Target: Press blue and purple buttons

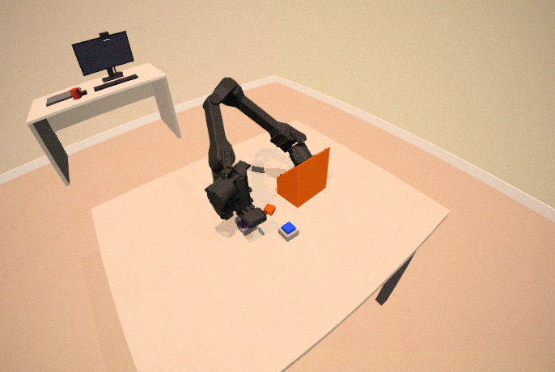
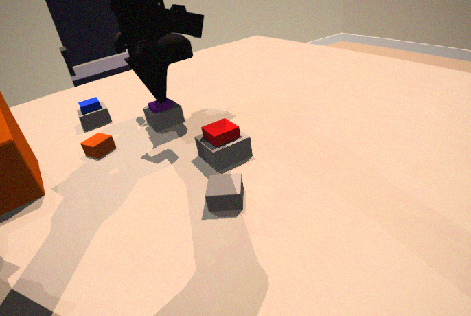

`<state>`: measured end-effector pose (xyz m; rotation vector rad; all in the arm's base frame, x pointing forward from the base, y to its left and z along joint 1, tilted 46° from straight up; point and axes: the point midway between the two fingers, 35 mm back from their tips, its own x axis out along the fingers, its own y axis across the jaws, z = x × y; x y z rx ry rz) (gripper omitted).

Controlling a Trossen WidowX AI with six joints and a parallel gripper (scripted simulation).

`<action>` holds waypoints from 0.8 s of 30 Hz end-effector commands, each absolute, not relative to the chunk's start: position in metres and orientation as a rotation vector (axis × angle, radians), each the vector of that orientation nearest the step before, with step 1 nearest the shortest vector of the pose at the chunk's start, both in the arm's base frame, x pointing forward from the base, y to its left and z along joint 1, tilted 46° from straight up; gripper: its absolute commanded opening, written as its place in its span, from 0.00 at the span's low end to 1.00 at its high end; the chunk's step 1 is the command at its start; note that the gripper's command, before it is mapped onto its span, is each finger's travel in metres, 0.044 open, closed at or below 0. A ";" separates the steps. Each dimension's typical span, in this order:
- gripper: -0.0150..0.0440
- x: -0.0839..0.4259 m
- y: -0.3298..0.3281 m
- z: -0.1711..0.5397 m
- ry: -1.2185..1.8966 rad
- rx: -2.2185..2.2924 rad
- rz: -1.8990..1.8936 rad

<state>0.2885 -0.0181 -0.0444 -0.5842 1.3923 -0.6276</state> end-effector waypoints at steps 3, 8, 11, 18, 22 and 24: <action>0.29 0.286 -0.019 -0.045 1.400 -0.596 -0.626; 0.29 0.286 -0.003 -0.030 1.398 -0.591 -0.625; 0.29 0.284 0.004 -0.023 1.400 -0.594 -0.625; 0.51 0.287 0.065 -0.048 1.405 -0.579 -0.598; 0.69 0.271 0.130 -0.079 1.408 -0.576 -0.598; 0.78 0.257 0.159 -0.094 1.405 -0.580 -0.608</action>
